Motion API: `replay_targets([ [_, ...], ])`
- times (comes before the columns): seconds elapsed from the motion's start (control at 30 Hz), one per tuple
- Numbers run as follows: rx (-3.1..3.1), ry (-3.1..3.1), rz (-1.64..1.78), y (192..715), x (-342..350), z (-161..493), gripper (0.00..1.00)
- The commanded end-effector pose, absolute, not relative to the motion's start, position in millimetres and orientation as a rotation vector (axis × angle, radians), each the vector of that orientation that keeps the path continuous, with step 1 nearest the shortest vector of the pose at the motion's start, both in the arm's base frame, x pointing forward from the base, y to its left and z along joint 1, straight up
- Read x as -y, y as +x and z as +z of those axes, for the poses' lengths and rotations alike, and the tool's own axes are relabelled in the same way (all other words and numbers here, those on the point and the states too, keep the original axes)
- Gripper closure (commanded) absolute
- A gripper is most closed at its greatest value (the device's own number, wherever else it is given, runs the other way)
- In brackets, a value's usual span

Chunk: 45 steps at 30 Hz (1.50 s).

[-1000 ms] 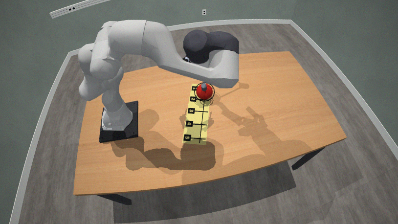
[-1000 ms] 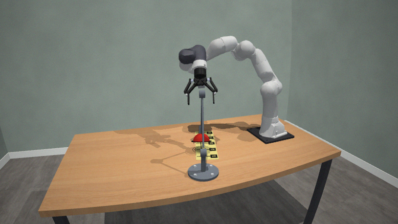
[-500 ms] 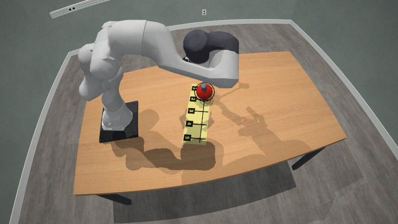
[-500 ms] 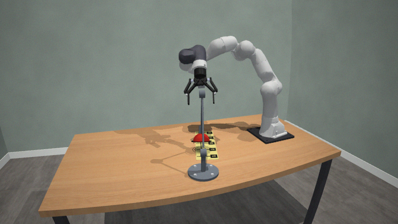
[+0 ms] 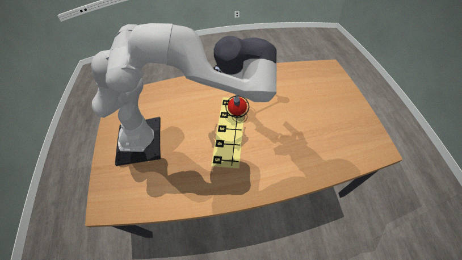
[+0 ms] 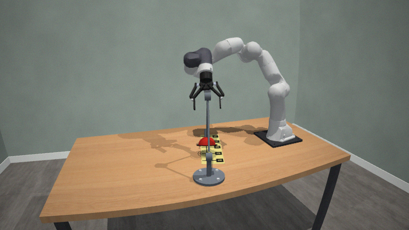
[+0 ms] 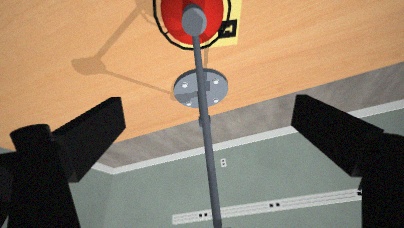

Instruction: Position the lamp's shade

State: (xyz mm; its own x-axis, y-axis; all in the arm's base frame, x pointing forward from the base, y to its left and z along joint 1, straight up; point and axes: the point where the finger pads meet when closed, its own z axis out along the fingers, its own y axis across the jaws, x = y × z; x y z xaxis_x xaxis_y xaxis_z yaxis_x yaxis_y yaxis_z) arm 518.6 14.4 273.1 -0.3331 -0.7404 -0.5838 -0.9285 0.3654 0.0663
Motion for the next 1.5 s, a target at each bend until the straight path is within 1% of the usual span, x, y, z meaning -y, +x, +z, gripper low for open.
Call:
replay_targets([
  [0.0,-2.109,-1.483,0.524,523,-19,263,0.0],
  [1.47,-2.117,-1.495,0.542,533,-73,197,0.0],
])
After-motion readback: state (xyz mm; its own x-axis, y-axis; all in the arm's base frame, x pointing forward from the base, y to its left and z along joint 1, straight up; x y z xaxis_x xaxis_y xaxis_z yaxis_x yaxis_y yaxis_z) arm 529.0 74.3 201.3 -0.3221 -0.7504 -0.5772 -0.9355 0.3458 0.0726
